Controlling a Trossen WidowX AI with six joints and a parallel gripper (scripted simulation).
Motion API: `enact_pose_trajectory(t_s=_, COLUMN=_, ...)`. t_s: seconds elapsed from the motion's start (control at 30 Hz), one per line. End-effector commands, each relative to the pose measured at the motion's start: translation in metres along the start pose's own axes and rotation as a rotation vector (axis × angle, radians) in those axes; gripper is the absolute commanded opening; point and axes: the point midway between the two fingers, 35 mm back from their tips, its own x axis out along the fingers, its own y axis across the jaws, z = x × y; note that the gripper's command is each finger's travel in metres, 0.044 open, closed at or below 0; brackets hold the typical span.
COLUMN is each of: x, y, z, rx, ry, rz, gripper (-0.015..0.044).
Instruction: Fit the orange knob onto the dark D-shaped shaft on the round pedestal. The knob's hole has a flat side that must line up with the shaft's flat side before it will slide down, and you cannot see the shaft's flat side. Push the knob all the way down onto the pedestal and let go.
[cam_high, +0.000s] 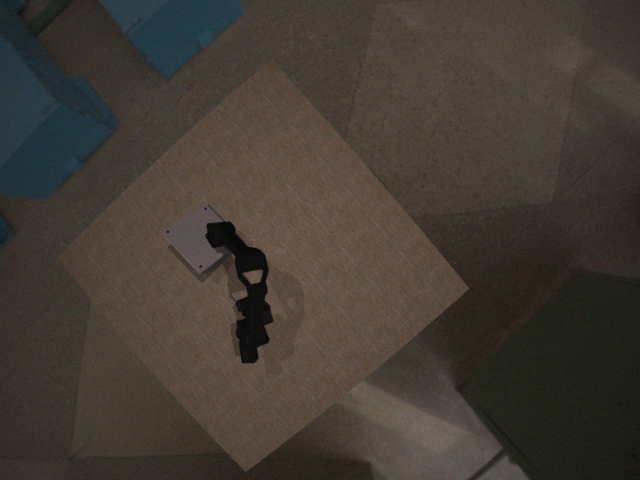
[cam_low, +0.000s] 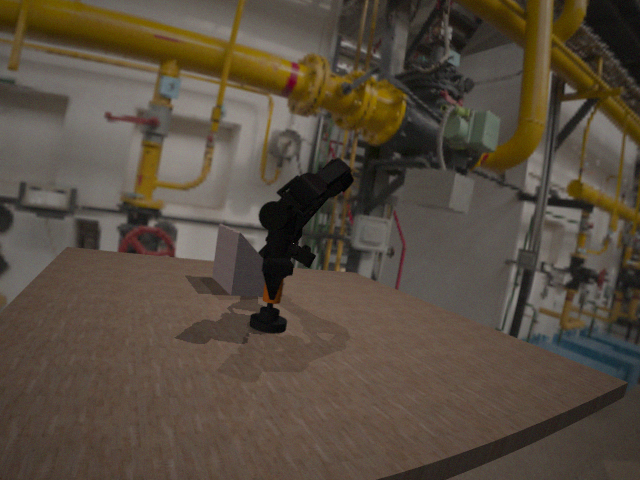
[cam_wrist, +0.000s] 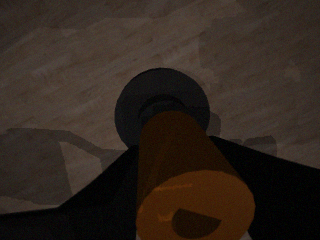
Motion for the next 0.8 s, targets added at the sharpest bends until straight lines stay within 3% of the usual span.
enact_pose_trajectory(t_s=0.0, x=-0.0022, y=-0.003, z=0.0007, rx=-0.032, ry=0.002, rz=-0.007, gripper=0.0)
enact_pose_trajectory(t_s=0.77, x=0.0032, y=0.0021, z=-0.0013, rx=-0.032, ry=0.002, rz=-0.007, gripper=0.0)
